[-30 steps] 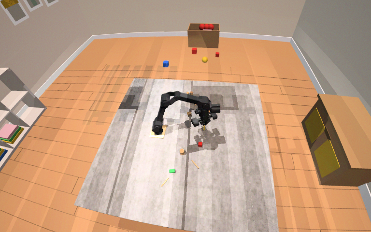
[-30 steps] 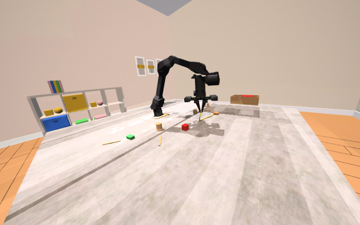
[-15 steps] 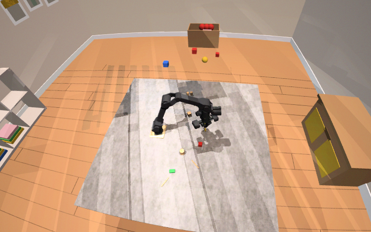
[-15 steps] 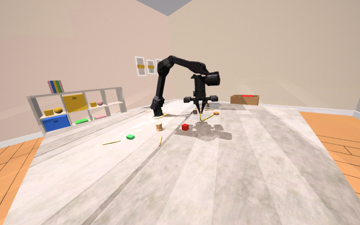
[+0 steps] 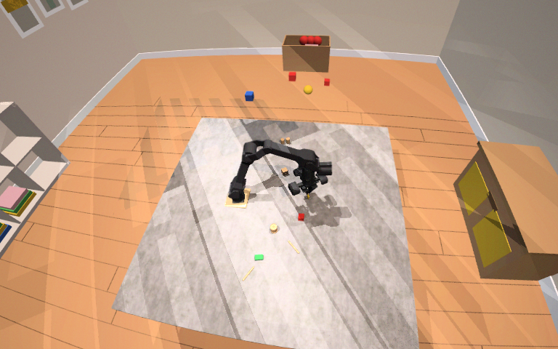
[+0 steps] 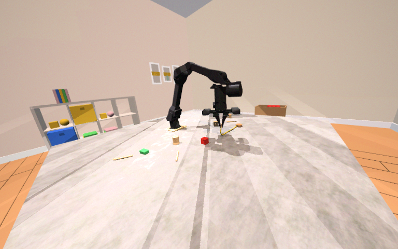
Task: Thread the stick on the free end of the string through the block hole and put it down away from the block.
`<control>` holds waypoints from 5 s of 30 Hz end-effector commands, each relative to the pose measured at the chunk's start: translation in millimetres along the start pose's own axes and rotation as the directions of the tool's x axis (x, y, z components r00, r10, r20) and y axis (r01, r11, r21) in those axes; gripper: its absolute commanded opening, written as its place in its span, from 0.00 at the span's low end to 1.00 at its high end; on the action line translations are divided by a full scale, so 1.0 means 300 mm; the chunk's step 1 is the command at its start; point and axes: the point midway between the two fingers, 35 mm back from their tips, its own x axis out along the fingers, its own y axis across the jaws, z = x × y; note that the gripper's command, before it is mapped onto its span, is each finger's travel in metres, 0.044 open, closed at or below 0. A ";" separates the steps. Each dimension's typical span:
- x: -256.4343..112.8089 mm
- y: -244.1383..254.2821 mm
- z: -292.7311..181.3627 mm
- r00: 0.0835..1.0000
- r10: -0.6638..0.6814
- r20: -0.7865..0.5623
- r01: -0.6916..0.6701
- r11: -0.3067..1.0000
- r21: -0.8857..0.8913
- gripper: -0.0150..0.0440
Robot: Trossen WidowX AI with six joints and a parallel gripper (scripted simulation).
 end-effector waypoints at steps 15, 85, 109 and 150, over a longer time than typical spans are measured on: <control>0.046 0.049 0.026 1.000 0.001 -0.003 -0.001 1.000 -0.003 0.25; 0.121 0.121 0.238 1.000 0.002 0.002 -0.002 1.000 -0.004 0.25; 0.119 0.126 0.344 1.000 0.003 0.005 -0.003 1.000 -0.004 0.25; 0.114 0.135 0.505 1.000 0.003 0.004 -0.003 1.000 -0.004 0.25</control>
